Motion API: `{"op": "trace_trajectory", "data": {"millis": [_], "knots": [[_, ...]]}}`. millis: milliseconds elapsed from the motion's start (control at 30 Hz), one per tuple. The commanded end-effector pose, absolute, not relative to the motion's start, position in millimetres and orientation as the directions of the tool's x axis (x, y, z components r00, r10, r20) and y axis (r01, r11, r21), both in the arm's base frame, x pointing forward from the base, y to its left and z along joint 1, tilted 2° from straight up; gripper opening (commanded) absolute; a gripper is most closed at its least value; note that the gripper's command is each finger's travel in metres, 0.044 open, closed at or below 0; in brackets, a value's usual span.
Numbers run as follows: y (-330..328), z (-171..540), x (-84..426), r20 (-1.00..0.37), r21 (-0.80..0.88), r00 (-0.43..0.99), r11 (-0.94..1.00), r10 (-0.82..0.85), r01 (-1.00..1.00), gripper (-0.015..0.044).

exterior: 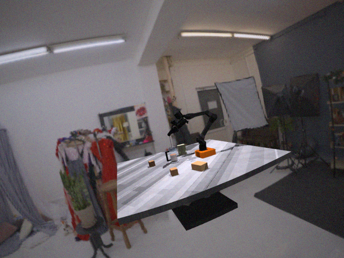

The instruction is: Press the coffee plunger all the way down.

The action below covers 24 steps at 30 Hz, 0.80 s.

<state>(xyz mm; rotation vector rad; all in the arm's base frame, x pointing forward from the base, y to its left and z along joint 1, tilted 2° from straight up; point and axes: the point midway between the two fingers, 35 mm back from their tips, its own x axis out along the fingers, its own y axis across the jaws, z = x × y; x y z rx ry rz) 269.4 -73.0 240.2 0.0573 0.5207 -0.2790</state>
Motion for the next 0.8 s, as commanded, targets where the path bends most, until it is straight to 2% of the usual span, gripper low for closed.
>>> {"op": "trace_trajectory", "data": {"millis": [0,767], "knots": [[-72.9,237.7,269.3,-0.503,-0.017,0.828,0.961,-0.247,0.276,0.0130],[-74.4,212.8,273.6,-0.503,-0.017,0.829,0.961,-0.247,0.276,0.0130]]}}
